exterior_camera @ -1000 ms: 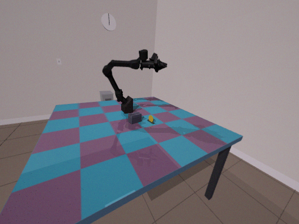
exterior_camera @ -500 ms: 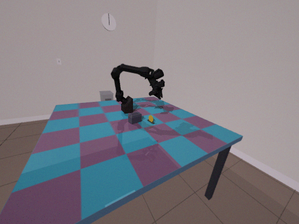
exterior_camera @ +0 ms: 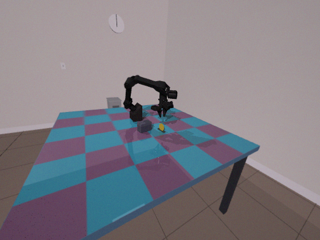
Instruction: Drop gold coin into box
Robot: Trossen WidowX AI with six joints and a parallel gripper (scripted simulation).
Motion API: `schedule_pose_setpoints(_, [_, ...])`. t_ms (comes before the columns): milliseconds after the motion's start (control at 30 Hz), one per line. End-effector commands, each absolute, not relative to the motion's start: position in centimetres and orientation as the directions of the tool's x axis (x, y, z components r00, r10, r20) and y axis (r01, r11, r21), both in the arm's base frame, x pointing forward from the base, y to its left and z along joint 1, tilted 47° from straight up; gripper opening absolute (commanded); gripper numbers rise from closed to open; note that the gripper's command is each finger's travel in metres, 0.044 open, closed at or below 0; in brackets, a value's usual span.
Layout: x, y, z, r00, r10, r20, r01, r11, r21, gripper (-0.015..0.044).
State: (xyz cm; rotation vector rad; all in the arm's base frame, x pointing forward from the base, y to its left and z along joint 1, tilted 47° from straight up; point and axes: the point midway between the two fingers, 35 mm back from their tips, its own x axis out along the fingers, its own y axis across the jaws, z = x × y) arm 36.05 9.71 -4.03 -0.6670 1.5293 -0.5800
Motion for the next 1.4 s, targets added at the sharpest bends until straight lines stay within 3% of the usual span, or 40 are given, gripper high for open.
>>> schedule_pose_setpoints(0, [35.9,7.8,-5.6,-0.031,-0.721,-0.692,-0.071,0.692,-0.718,0.0161])
schedule_pose_setpoints(1367, [35.9,2.9,-10.7,-0.030,-0.723,-0.690,-0.071,0.690,-0.720,0.0161])
